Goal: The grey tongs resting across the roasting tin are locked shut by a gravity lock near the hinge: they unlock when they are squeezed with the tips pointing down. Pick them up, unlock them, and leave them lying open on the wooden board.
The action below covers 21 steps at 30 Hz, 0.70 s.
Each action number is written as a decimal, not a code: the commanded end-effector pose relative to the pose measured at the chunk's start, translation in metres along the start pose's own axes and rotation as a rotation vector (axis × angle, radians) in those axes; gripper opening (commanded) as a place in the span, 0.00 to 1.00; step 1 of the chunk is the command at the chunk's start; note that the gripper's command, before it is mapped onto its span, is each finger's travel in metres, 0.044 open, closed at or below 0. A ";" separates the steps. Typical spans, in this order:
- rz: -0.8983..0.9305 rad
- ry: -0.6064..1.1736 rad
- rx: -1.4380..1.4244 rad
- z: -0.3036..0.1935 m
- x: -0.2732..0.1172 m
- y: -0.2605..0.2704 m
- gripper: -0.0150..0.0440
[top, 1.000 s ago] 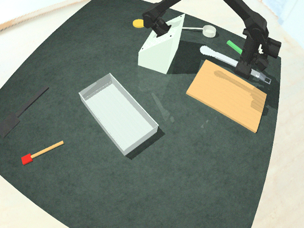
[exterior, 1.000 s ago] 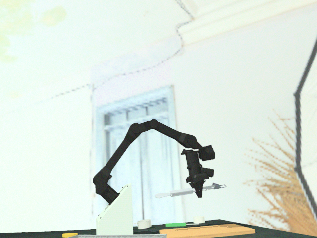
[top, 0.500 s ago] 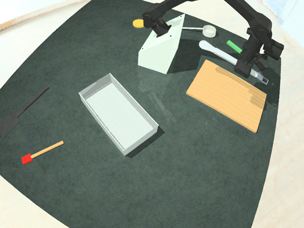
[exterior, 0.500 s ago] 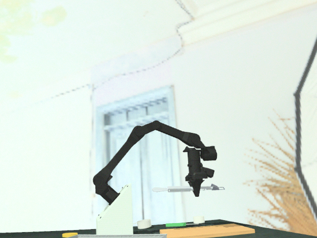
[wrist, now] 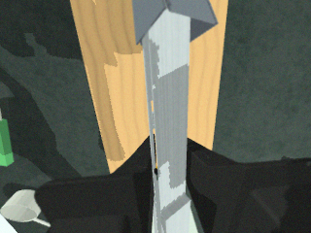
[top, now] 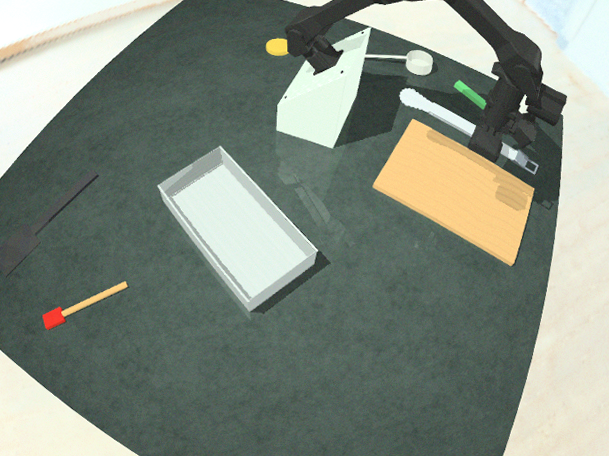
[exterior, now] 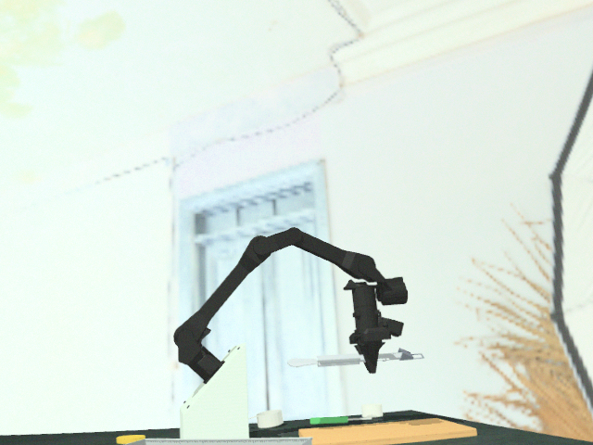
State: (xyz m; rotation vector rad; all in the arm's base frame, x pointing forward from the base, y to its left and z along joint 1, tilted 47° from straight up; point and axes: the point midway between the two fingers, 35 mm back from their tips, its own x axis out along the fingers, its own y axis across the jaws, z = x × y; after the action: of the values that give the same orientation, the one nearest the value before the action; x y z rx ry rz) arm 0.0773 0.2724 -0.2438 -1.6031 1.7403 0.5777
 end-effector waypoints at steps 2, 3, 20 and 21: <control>-0.004 0.001 -0.006 -0.002 0.011 -0.001 0.00; -0.003 0.000 -0.006 -0.002 0.013 -0.001 0.00; 0.000 -0.030 -0.006 -0.002 0.041 -0.002 0.00; 0.000 -0.032 -0.006 -0.002 0.043 -0.002 0.00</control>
State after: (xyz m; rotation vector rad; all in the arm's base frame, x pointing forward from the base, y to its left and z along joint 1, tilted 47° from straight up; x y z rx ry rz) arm 0.0786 0.2488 -0.2705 -1.5804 1.7184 0.6047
